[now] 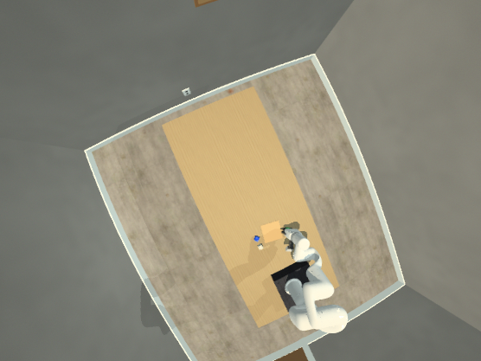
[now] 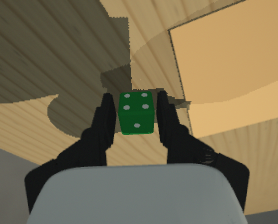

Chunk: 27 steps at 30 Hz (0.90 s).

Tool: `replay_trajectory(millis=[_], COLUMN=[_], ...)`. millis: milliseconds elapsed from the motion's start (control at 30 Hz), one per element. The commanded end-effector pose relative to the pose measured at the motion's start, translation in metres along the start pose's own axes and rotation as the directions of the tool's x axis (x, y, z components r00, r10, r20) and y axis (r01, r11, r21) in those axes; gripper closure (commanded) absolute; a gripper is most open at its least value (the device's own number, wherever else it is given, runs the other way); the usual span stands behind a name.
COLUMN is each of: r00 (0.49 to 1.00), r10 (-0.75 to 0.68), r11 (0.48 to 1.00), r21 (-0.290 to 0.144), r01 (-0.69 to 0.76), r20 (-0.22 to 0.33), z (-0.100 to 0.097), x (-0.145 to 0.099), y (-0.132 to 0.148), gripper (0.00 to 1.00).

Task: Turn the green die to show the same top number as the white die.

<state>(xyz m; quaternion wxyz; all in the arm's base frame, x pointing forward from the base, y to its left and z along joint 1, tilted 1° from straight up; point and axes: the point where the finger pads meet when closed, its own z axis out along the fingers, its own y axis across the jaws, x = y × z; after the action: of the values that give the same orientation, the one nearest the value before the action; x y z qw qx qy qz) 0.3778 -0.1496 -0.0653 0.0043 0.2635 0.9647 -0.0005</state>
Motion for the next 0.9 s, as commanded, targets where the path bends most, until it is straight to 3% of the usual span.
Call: replay_trajectory(millis=[0,800,833,867], r00=[1.0,1.0,1.0,1.0], r10=[0.0,0.0,0.0,0.0], r11=[1.0,1.0,1.0,1.0], r21=[0.0,0.0,0.0,0.0], r01=[0.0,0.0,0.0,0.0], r20=[0.003,0.003,0.003,0.003], z=[-0.0007,-0.0007,-0.0007,-0.0007], x=[-0.0012,-0.0012,-0.0012,-0.0012], y=[0.0002,0.0002,0.0002,0.0002], gripper=[0.53,0.53,0.73,0.73])
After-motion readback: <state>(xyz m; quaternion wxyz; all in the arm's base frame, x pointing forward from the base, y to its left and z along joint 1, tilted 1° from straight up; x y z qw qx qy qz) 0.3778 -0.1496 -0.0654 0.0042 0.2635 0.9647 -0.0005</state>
